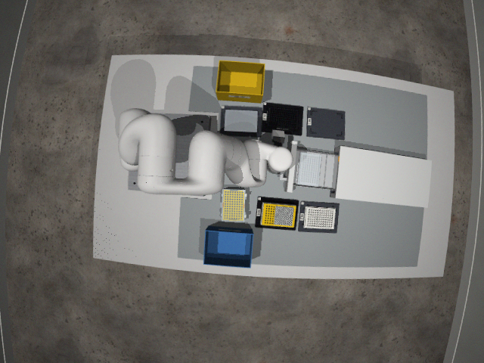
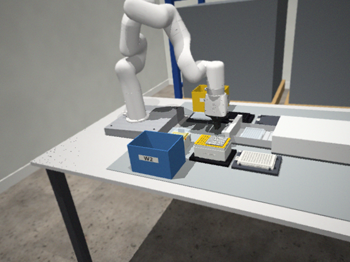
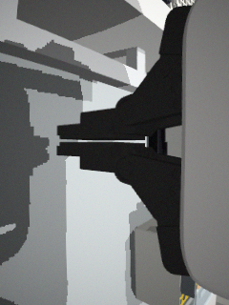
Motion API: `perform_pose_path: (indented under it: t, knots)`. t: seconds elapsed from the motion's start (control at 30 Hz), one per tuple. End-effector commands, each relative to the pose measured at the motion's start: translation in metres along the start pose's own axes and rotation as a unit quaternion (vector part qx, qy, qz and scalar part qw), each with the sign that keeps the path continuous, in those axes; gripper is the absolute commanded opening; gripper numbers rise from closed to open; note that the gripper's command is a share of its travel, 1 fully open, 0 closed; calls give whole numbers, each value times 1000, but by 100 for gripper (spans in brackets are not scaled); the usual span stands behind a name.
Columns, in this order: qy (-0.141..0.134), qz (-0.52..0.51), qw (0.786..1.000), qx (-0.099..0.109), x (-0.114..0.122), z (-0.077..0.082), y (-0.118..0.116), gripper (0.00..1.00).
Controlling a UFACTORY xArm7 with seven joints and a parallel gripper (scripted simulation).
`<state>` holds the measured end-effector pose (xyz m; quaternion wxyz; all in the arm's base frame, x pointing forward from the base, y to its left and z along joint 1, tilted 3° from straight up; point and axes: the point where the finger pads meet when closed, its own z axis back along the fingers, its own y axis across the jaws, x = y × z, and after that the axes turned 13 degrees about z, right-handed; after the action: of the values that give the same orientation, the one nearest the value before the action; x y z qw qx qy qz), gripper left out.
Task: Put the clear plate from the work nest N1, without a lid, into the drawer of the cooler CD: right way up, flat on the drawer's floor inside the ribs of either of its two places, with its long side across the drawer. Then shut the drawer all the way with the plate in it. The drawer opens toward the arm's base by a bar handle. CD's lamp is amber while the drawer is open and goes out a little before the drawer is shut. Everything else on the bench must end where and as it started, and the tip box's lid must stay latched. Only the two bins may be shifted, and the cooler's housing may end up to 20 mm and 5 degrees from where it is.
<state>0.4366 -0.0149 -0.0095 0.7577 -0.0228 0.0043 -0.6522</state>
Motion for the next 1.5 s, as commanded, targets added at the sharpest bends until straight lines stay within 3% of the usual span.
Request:
perform_pose_path:
  t: [0.0, 0.37, 1.47]
  knots:
    - [0, 0, 1000, 2, 0, -5, 1, 0]
    - [0, 0, 1000, 2, 1, -5, 3, 0]
    - [0, 0, 1000, 2, 10, -4, 45, 0]
